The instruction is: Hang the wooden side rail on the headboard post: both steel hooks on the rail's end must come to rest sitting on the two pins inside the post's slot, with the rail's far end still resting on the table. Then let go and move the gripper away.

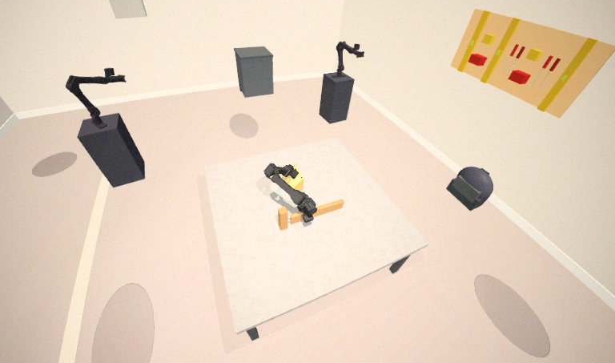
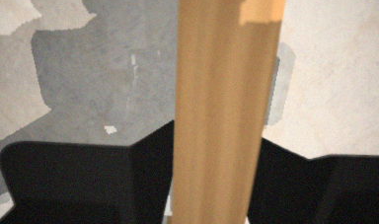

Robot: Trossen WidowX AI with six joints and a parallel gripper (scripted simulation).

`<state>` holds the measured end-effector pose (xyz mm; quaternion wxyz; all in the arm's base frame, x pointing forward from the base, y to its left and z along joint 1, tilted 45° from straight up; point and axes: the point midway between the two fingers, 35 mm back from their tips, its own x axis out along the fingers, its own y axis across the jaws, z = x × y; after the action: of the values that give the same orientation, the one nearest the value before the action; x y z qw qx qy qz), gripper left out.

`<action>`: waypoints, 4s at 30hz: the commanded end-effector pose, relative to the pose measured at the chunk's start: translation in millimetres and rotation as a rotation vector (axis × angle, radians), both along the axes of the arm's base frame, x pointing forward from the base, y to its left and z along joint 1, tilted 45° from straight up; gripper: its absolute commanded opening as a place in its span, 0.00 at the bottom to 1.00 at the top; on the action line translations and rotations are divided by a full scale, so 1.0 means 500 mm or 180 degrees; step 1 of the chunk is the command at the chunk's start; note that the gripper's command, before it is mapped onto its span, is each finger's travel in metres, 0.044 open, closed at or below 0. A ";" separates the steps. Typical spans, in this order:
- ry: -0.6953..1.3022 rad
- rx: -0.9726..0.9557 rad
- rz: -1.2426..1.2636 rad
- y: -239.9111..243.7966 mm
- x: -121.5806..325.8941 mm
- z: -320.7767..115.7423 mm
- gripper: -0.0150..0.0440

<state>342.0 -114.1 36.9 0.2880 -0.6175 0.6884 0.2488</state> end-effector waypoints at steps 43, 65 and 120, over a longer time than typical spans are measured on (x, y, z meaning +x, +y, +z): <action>-0.0027 0.0006 0.0030 -0.002 0.006 0.012 0.25; -0.0027 0.0006 0.0030 -0.005 0.005 0.016 0.25; -0.0027 0.0005 0.0030 -0.013 0.004 0.024 0.25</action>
<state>341.6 -122.4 44.7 0.2890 -0.6169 0.6882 0.2497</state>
